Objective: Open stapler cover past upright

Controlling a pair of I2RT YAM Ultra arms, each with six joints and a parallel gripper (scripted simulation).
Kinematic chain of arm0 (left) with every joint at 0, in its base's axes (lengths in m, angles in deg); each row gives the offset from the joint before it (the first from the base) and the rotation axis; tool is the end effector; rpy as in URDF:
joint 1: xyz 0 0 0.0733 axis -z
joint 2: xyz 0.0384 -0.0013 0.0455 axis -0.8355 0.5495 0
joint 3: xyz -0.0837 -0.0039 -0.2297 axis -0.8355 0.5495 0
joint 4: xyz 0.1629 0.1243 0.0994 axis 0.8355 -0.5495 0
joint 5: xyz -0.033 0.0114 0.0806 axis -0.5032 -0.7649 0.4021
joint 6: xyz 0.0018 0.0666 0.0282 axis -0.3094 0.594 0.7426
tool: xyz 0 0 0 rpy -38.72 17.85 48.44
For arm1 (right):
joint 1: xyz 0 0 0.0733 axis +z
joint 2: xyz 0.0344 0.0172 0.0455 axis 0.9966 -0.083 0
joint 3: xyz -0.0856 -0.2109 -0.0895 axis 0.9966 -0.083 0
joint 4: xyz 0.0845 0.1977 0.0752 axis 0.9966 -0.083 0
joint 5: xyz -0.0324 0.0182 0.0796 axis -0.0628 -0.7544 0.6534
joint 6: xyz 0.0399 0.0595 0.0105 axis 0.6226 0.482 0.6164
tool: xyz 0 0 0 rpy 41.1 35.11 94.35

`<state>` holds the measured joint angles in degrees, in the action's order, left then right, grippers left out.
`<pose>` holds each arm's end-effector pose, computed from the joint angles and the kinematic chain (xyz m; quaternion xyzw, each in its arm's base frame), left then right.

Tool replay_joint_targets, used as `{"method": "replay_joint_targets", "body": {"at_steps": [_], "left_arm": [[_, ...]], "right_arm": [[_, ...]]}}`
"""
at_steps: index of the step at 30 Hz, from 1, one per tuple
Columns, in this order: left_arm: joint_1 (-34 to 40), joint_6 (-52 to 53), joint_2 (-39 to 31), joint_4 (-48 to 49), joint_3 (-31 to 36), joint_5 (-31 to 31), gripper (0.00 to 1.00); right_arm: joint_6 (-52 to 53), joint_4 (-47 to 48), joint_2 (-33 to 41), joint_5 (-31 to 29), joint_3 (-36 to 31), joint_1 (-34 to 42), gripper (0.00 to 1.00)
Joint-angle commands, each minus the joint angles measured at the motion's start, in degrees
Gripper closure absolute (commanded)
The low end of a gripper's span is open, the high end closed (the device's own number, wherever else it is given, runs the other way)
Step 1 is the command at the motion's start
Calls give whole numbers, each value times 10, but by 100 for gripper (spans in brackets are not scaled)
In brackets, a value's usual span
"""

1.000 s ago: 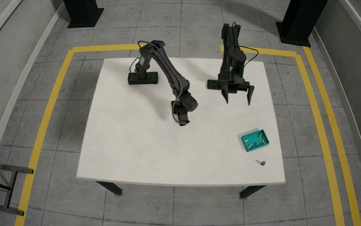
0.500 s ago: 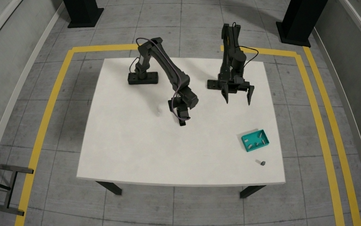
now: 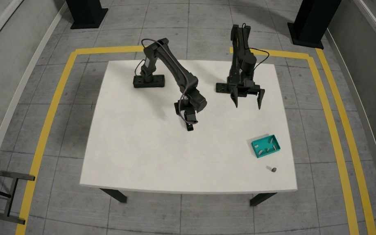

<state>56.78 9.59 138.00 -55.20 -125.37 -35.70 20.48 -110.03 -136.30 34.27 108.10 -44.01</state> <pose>0.2436 0.0007 0.3735 -0.0003 0.7165 -0.0006 0.6975 0.2503 0.2190 0.1732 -0.1009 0.9948 -0.0037 0.0131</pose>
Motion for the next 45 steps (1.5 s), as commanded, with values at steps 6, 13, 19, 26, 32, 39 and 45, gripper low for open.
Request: {"method": "replay_joint_targets", "body": {"at_steps": [6, 13, 19, 26, 32, 39, 45], "left_arm": [[-1, 1, -3, 4, -16, -1, 0], [-1, 1, -3, 4, -16, -1, 0], [-1, 1, -3, 4, -16, -1, 0], [-1, 1, -3, 4, -16, -1, 0], [-1, 1, -3, 4, -16, -1, 0], [-1, 1, -3, 4, -16, -1, 0], [-1, 1, -3, 4, -16, -1, 0]], "right_arm": [[-20, 53, 110, -94, -52, -18, 0], [-70, 119, 274, -163, -132, -54, 0], [-134, 195, 358, -186, -169, -88, 0], [-232, 331, 495, -170, -231, -171, 0], [-296, 469, 550, -103, -263, -261, 0], [-308, 572, 561, -36, -288, -337, 0], [-297, 644, 547, 8, -295, -397, 0]]}}
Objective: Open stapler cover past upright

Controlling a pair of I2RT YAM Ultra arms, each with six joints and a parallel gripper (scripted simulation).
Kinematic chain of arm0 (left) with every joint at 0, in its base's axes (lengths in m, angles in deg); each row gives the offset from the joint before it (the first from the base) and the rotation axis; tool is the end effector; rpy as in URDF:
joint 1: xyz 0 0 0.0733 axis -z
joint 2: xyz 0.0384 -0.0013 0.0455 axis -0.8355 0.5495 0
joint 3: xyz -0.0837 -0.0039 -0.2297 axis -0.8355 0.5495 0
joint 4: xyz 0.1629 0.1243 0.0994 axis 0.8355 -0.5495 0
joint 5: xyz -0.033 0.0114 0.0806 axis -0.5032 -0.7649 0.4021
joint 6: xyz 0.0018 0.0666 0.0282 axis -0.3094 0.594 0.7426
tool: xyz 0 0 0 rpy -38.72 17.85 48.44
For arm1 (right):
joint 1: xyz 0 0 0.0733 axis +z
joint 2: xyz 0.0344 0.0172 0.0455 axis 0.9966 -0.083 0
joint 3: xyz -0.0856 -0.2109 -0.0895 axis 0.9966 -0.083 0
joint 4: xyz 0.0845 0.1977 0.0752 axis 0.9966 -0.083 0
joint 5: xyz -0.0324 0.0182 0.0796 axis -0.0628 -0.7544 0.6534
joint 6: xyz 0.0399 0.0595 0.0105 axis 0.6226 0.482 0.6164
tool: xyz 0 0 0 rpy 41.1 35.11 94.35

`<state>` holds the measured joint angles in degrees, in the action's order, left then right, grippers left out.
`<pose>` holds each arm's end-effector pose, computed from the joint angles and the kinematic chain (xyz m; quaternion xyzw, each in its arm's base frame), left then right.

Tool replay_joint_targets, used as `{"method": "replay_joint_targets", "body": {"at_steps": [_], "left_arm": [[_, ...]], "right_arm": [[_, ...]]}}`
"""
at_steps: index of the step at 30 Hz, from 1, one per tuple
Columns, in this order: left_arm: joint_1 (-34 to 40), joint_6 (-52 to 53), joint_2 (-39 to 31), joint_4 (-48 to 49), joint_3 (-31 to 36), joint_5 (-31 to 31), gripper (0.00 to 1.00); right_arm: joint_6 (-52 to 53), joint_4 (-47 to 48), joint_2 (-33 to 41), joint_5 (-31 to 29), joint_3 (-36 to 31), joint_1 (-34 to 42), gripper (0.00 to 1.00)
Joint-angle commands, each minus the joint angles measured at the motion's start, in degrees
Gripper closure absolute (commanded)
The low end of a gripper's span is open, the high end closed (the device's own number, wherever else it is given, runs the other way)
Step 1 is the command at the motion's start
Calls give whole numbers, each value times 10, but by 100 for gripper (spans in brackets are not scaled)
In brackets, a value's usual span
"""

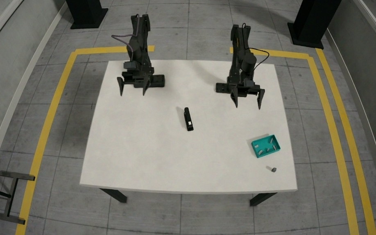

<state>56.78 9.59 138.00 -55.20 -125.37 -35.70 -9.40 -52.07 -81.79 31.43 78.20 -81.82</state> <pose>0.2436 0.0007 0.3735 -0.0003 0.7165 -0.0006 0.6975 0.2378 0.0109 0.3685 -0.0003 0.7457 -0.0079 0.6662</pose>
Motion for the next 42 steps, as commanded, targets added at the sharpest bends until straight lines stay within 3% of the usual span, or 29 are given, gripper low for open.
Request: {"method": "replay_joint_targets", "body": {"at_steps": [1, 9, 16, 22, 24, 27, 35, 42], "left_arm": [[-1, 1, -3, 4, -16, -1, 0], [-1, 1, -3, 4, -16, -1, 0], [30, 26, -31, -115, 8, 5, 0], [139, 20, -65, -257, 37, 29, 0], [139, 20, -65, -257, 37, 29, 0], [222, -9, -58, -317, 48, 53, 0], [397, -82, 24, -376, 64, 32, 0], [449, -103, 97, -355, 49, 8, 0]], "right_arm": [[3, 70, 0, 40, 4, -24, 0], [3, 74, -9, 40, 1, -38, 0], [3, 74, -4, 40, 1, -38, 0], [3, 74, -4, 40, 1, -38, 0], [3, 74, -4, 40, 1, -38, 0], [3, 74, -4, 40, 1, -38, 0], [3, 74, -4, 40, 1, -38, 0], [3, 74, -4, 40, 1, -38, 0]]}}
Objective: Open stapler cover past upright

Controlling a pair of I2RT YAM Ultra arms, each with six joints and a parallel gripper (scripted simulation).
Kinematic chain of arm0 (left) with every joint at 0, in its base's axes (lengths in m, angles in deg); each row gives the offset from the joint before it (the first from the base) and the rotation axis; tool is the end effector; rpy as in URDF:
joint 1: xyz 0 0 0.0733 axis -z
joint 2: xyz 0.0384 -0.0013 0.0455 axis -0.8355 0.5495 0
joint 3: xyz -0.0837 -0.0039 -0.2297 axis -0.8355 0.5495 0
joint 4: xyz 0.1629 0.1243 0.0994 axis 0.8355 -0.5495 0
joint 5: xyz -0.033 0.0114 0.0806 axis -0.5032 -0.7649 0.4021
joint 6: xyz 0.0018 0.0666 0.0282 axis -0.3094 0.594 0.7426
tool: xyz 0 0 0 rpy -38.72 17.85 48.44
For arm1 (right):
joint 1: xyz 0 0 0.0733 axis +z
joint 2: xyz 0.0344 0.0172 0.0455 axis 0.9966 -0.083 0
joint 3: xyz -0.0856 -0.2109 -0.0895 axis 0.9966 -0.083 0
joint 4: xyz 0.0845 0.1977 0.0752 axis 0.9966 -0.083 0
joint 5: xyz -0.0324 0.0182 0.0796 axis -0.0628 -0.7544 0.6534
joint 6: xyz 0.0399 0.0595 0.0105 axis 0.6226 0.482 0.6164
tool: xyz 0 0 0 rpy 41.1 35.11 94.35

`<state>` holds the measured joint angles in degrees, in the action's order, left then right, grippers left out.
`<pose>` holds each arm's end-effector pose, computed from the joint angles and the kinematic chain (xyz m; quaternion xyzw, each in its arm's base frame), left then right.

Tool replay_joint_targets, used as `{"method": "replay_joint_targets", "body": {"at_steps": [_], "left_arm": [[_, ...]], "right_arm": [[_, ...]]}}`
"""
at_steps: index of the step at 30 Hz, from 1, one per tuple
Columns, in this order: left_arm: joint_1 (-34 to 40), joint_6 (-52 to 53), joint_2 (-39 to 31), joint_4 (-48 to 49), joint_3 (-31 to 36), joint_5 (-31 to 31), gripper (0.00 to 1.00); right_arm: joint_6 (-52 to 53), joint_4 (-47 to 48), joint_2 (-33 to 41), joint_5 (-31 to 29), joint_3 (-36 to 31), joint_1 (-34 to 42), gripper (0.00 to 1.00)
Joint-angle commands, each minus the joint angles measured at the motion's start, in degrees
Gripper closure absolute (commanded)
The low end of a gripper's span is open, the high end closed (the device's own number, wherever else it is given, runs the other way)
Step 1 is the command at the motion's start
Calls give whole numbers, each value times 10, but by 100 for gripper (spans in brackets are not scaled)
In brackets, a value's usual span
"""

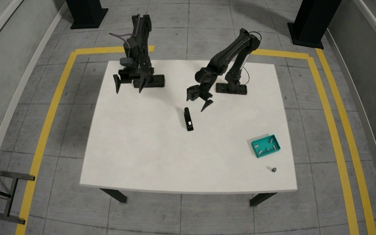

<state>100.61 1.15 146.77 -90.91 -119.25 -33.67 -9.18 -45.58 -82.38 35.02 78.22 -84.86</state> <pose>0.1697 -0.1590 0.2338 0.2820 0.9027 -0.1276 0.2987 0.2418 0.0021 0.3811 0.0003 0.7104 -0.0007 0.7038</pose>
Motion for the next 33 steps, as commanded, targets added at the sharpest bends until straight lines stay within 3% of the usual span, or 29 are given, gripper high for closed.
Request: {"method": "replay_joint_targets", "body": {"at_steps": [1, 12, 14, 16, 18, 23, 31, 33], "left_arm": [[17, -20, 18, 8, -13, -15, 0], [27, -16, 35, 9, -15, -11, 0], [27, -32, 37, -8, -16, -3, 23], [27, -32, 37, -8, -16, -3, 23], [29, -62, 48, -22, -20, 5, 41], [26, -175, 107, -76, -65, 24, 41], [7, -340, 246, -186, -190, 14, 41], [7, -340, 246, -186, -190, 14, 41]], "right_arm": [[1, 9, 2, 4, 1, -7, 0], [1, 9, 2, 4, 1, -7, 0], [1, 9, 2, 4, 1, -7, 0], [1, 9, 2, 4, 1, -7, 0], [1, 9, 2, 4, 1, -7, 0], [1, 9, 2, 4, 1, -7, 0], [1, 9, 2, 4, 1, -7, 0], [1, 9, 2, 4, 1, -7, 0]]}}
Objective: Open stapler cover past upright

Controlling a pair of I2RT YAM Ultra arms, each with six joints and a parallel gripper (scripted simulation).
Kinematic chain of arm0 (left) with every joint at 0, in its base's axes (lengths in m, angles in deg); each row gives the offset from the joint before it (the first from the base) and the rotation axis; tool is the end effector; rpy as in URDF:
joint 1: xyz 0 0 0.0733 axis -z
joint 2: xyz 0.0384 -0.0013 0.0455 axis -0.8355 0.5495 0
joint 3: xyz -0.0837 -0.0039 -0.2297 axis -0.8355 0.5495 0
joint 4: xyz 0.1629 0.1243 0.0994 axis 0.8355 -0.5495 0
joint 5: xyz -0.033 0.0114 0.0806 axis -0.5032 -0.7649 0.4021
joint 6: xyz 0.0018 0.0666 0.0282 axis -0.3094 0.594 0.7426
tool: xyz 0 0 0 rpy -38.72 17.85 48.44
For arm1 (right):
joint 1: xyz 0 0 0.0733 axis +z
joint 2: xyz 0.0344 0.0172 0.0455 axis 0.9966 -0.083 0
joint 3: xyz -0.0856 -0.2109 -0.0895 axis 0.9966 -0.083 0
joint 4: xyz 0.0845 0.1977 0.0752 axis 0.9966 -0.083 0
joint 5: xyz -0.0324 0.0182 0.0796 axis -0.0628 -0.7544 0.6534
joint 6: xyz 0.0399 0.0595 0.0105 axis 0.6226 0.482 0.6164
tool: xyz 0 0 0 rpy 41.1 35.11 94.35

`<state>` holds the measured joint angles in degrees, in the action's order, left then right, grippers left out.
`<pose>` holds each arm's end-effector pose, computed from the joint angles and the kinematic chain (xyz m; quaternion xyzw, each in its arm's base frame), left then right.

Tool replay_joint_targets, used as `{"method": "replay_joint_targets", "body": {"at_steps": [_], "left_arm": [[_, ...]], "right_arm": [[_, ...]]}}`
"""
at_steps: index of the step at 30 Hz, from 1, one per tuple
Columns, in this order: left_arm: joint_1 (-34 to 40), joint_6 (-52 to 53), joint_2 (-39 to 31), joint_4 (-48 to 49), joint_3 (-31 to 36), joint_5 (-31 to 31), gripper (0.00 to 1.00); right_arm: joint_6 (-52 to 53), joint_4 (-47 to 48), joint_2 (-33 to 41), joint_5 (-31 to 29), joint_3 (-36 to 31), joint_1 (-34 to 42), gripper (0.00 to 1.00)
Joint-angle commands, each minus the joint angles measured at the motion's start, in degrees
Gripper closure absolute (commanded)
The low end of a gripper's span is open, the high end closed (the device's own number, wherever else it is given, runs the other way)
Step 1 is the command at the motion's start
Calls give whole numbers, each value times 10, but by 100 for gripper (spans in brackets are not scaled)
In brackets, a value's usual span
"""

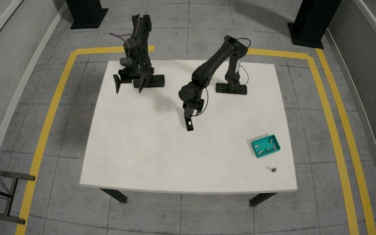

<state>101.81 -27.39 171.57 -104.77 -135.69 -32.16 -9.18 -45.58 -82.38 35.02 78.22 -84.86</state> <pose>0.2044 -0.1985 0.1951 0.0655 0.9880 -0.0657 0.1231 0.2418 0.0021 0.3811 0.0003 0.7104 -0.0007 0.7038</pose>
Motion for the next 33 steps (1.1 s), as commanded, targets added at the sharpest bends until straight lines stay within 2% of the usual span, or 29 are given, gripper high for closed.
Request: {"method": "replay_joint_targets", "body": {"at_steps": [1, 8, 15, 22, 33], "left_arm": [[-8, -80, 21, -71, -49, -7, 41], [-32, -174, 131, -152, -160, -30, 41], [-47, -204, 194, -188, -229, -42, 41], [-46, -197, 195, -182, -237, -36, 41], [-46, -197, 208, -145, -200, -36, 41]], "right_arm": [[1, 9, 2, 4, 1, -7, 0], [1, 9, 2, 4, 1, -7, 0], [1, 9, 2, 4, 1, -7, 0], [1, 9, 2, 4, 1, -7, 0], [1, 9, 2, 4, 1, -7, 0]]}}
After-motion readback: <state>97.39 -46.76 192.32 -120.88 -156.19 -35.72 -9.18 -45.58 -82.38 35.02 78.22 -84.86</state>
